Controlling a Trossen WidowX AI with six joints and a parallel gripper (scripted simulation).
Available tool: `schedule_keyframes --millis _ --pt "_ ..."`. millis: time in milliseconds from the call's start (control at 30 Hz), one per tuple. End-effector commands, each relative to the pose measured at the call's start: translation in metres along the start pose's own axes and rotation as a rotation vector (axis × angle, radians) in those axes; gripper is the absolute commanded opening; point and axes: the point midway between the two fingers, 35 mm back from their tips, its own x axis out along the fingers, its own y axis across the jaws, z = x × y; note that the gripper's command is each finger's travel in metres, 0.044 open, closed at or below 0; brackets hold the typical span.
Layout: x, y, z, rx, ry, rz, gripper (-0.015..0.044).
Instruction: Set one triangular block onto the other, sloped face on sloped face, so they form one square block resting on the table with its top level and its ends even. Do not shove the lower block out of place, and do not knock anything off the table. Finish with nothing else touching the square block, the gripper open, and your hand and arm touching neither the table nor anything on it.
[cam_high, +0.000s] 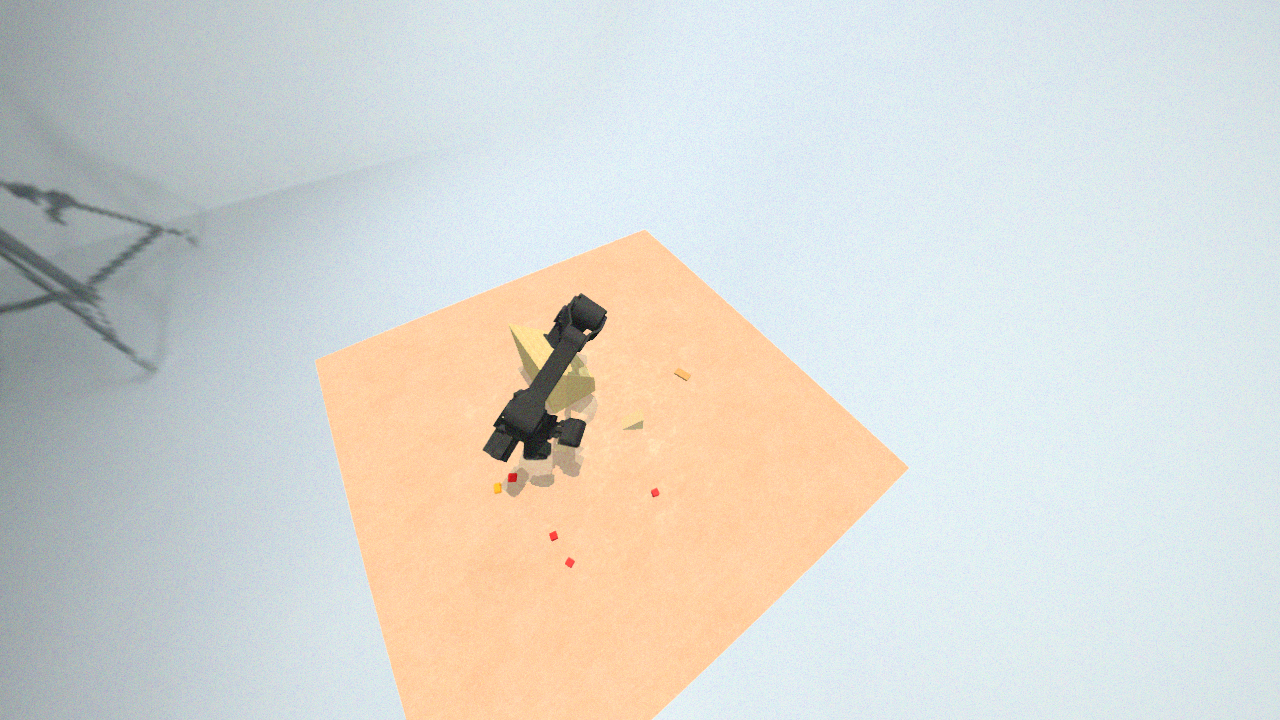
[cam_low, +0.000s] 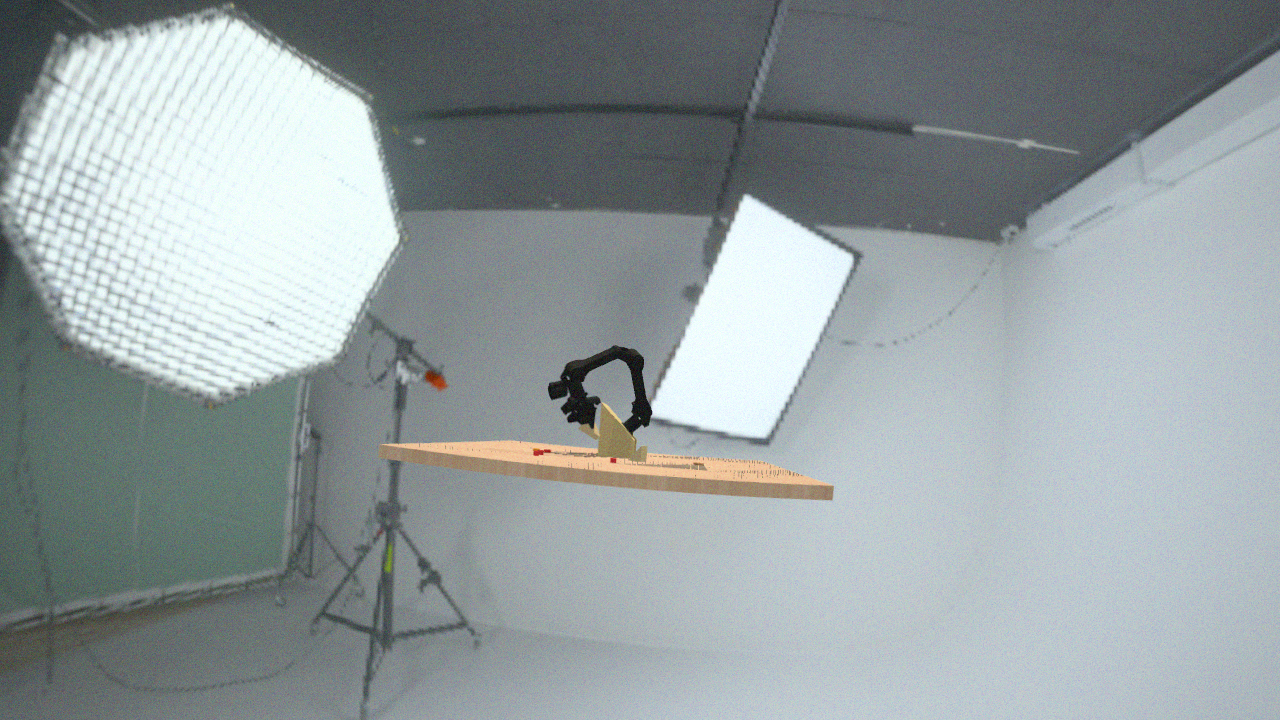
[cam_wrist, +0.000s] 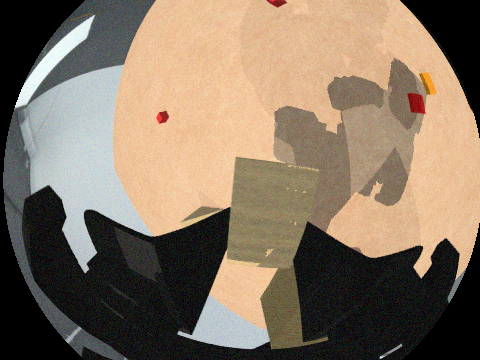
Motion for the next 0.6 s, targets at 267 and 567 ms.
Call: schedule_keyframes --millis 267,567 --pt "-0.0003 0.0026 -0.0013 -0.381 -0.009 -0.098 0.0000" --pt "-0.0004 0.0046 -0.0013 -0.680 0.002 -0.176 0.0000"
